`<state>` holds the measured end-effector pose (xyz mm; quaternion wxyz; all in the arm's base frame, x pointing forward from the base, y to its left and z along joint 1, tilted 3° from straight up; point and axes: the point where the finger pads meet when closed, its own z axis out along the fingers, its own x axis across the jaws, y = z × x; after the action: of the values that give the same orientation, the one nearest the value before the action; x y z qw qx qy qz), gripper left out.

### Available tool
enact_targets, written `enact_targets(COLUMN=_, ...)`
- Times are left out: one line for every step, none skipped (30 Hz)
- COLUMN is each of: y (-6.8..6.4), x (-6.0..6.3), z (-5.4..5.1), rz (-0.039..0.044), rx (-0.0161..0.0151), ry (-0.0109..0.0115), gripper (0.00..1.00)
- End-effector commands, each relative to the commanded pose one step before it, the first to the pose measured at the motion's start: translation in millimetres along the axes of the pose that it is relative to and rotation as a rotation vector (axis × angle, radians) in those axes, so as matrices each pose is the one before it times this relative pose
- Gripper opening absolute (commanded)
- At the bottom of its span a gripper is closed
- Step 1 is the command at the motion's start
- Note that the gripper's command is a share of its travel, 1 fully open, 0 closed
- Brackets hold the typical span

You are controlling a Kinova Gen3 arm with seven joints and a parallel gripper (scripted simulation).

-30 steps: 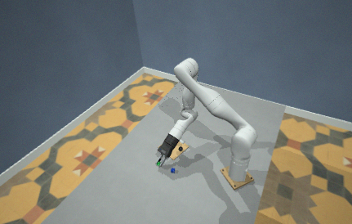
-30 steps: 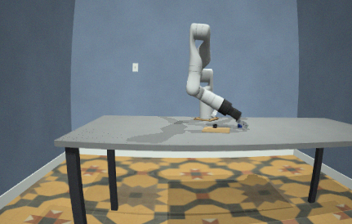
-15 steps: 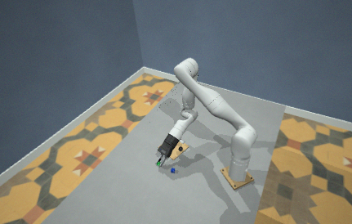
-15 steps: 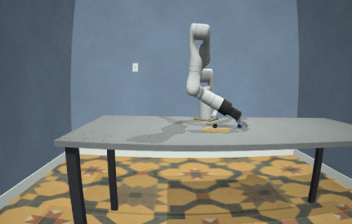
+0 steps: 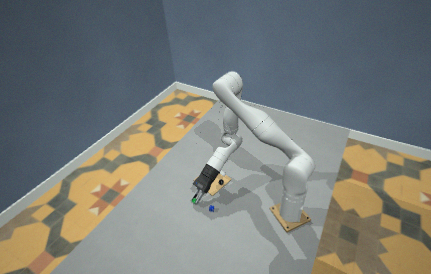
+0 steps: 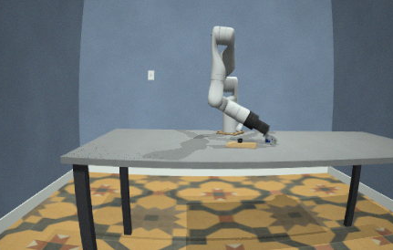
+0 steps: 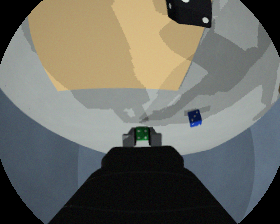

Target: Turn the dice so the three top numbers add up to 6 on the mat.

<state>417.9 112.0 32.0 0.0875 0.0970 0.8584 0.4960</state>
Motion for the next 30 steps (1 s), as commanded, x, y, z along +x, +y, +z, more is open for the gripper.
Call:
enact_targets(y=-1.34, x=0.14, z=0.81, rz=0.0008, rx=-0.00065, ry=0.00032, gripper=0.4)
enact_targets(y=-0.64, x=0.0, z=0.34, rz=0.0, rx=0.0, ry=0.0, gripper=0.4)
enact_targets(y=-0.64, x=0.0, z=0.34, rz=0.0, rx=0.0, ry=0.0, gripper=0.4)
enact_targets(y=-0.64, x=0.0, z=0.34, rz=0.0, rx=0.0, ry=0.0, gripper=0.4)
enact_targets(y=-0.62, x=0.0, z=0.33, rz=0.0, rx=0.0, ry=0.0, gripper=0.4)
enact_targets(y=-0.59, x=0.0, z=0.31, rz=0.0, rx=0.0, ry=0.0, gripper=0.4)
enact_targets(y=-0.55, x=0.0, z=0.29, rz=0.0, rx=0.0, ry=0.0, gripper=0.4)
enact_targets(y=-0.5, x=0.0, z=0.27, rz=0.0, rx=0.0, ry=0.0, gripper=0.4)
enact_targets(y=-0.44, x=0.0, z=0.23, rz=0.0, rx=0.0, ry=0.0, gripper=0.4)
enact_targets(y=-0.38, x=0.0, z=0.2, rz=0.0, rx=0.0, ry=0.0, gripper=0.4)
enact_targets(y=-0.31, x=0.0, z=0.17, rz=0.0, rx=0.0, ry=0.0, gripper=0.4)
enact_targets(y=0.0, x=0.0, z=0.0, rz=0.0, rx=0.0, ry=0.0, gripper=0.4)
enact_targets(y=0.0, x=0.0, z=0.0, rz=0.0, rx=0.0, ry=0.0, gripper=0.4)
enact_targets(y=-0.24, x=0.0, z=0.13, rz=0.0, rx=0.0, ry=0.0, gripper=0.4)
enact_targets(y=-0.18, x=0.0, z=0.09, rz=0.0, rx=0.0, ry=0.0, gripper=0.4)
enact_targets(y=-0.12, x=0.0, z=0.06, rz=0.0, rx=0.0, ry=0.0, gripper=0.4)
enact_targets(y=-0.06, x=0.0, z=0.03, rz=0.0, rx=0.0, ry=0.0, gripper=0.4)
enact_targets(y=-0.03, x=0.0, z=0.01, rz=0.0, rx=0.0, ry=0.0, gripper=0.4)
enact_targets(y=0.0, x=0.0, z=0.0, rz=0.0, rx=0.0, ry=0.0, gripper=0.4)
enact_targets(y=0.0, x=0.0, z=0.0, rz=0.0, rx=0.0, ry=0.0, gripper=0.4)
enact_targets(y=0.0, x=0.0, z=0.0, rz=0.0, rx=0.0, ry=0.0, gripper=0.4)
enact_targets(y=0.0, x=0.0, z=0.0, rz=0.0, rx=0.0, ry=0.0, gripper=0.4)
enact_targets(y=0.0, x=0.0, z=0.0, rz=0.0, rx=0.0, ry=0.0, gripper=0.4)
enact_targets(y=0.0, x=0.0, z=0.0, rz=0.0, rx=0.0, ry=0.0, gripper=0.4)
enact_targets(y=0.0, x=0.0, z=0.0, rz=0.0, rx=0.0, ry=0.0, gripper=0.4)
enact_targets(y=0.0, x=0.0, z=0.0, rz=0.0, rx=0.0, ry=0.0, gripper=0.4)
enact_targets(y=0.0, x=0.0, z=0.0, rz=0.0, rx=0.0, ry=0.0, gripper=0.4)
enact_targets(y=0.0, x=0.0, z=0.0, rz=0.0, rx=0.0, ry=0.0, gripper=0.4)
enact_targets(y=0.0, x=0.0, z=0.0, rz=0.0, rx=0.0, ry=0.0, gripper=0.4)
enact_targets(y=0.0, x=0.0, z=0.0, rz=0.0, rx=0.0, ry=0.0, gripper=0.4)
